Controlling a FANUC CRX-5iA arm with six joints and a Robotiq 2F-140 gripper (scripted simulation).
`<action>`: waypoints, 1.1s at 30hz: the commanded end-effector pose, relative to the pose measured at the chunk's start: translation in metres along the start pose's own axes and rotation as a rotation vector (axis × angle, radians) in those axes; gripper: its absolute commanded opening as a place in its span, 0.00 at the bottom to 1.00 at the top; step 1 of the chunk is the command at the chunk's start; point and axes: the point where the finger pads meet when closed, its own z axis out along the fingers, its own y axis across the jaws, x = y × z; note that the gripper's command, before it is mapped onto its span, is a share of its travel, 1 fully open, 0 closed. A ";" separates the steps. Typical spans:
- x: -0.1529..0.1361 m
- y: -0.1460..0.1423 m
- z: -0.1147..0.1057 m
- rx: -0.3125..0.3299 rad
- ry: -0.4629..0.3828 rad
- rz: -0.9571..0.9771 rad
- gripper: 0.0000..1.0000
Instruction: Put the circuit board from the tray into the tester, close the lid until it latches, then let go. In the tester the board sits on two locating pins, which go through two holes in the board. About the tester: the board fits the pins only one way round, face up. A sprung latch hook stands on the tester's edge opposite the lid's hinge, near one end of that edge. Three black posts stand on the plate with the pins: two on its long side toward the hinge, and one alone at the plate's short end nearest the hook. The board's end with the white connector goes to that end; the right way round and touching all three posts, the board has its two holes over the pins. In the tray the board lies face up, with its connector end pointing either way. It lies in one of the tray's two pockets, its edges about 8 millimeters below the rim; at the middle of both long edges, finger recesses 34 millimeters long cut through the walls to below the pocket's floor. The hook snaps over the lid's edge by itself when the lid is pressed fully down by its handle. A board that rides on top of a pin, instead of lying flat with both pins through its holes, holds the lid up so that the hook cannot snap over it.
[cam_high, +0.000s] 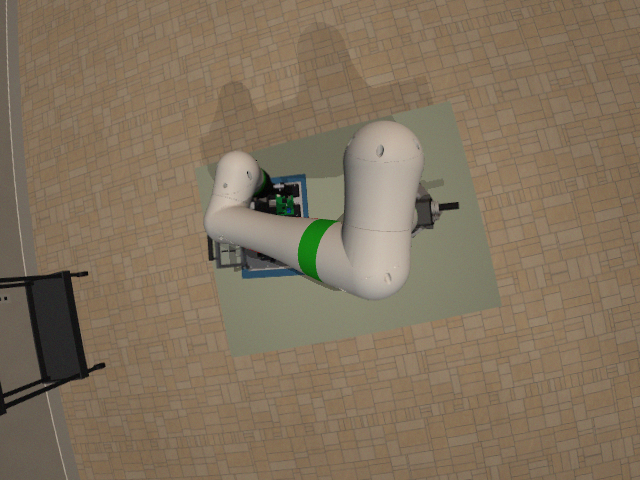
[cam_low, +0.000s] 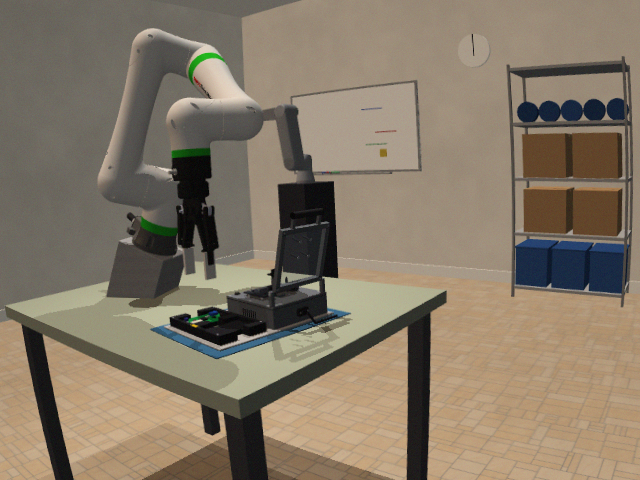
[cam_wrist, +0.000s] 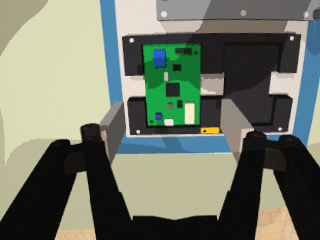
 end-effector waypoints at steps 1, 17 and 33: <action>0.000 0.000 0.001 0.000 0.000 0.000 0.58; 0.000 0.000 0.010 0.000 0.000 0.000 0.58; 0.000 0.000 0.026 0.000 0.000 0.000 0.58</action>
